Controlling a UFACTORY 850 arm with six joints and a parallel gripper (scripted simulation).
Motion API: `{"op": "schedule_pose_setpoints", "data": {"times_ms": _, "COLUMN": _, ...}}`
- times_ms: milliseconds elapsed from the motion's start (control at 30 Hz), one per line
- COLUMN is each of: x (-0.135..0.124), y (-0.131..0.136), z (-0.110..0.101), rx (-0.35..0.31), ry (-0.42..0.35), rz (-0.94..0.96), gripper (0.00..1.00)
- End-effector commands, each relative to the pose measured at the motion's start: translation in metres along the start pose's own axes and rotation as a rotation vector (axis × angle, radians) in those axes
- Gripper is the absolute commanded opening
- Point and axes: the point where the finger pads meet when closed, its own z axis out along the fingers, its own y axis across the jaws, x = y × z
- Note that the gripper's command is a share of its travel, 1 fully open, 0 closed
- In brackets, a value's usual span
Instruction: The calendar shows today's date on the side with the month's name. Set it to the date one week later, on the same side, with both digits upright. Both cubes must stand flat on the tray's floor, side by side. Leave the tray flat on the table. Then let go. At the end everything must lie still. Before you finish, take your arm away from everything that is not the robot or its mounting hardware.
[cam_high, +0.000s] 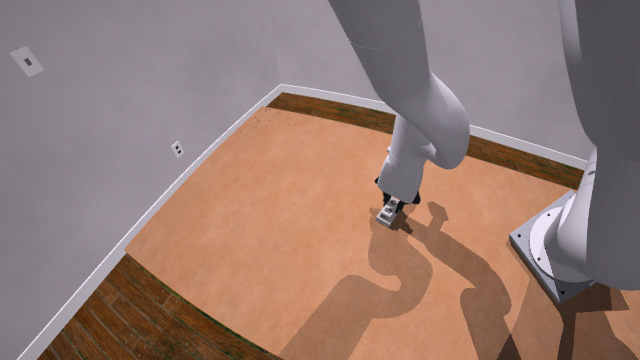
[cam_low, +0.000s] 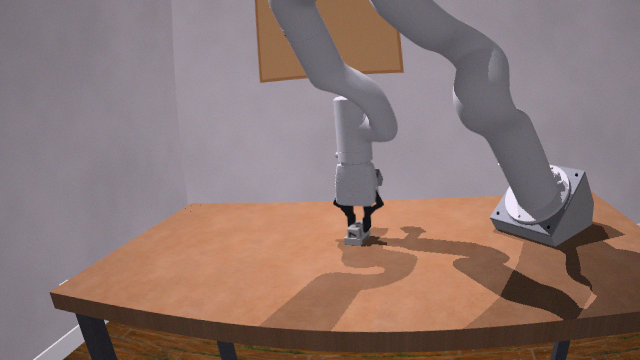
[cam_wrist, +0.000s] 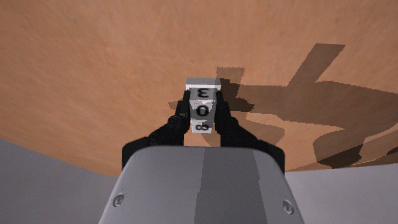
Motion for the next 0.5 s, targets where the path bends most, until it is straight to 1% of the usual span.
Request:
{"op": "schedule_pose_setpoints", "data": {"times_ms": 0, "x": 0.000, "y": 0.000, "z": 0.000, "rx": 0.001, "ry": 0.000, "rz": 0.000, "gripper": 0.27}}
{"op": "schedule_pose_setpoints", "data": {"times_ms": 100, "x": 0.000, "y": 0.000, "z": -0.001, "rx": 0.001, "ry": 0.000, "rz": 0.000, "gripper": 0.27}}
{"op": "schedule_pose_setpoints", "data": {"times_ms": 200, "x": 0.000, "y": 0.000, "z": -0.007, "rx": 0.001, "ry": 0.000, "rz": 0.000, "gripper": 0.27}}
{"op": "schedule_pose_setpoints", "data": {"times_ms": 333, "x": 0.000, "y": 0.000, "z": -0.028, "rx": 0.001, "ry": 0.000, "rz": 0.000, "gripper": 0.27}}
{"op": "schedule_pose_setpoints", "data": {"times_ms": 400, "x": 0.000, "y": 0.000, "z": -0.028, "rx": 0.001, "ry": 0.000, "rz": 0.000, "gripper": 0.27}}
{"op": "schedule_pose_setpoints", "data": {"times_ms": 467, "x": 0.000, "y": 0.000, "z": -0.042, "rx": 0.001, "ry": 0.000, "rz": 0.000, "gripper": 0.27}}
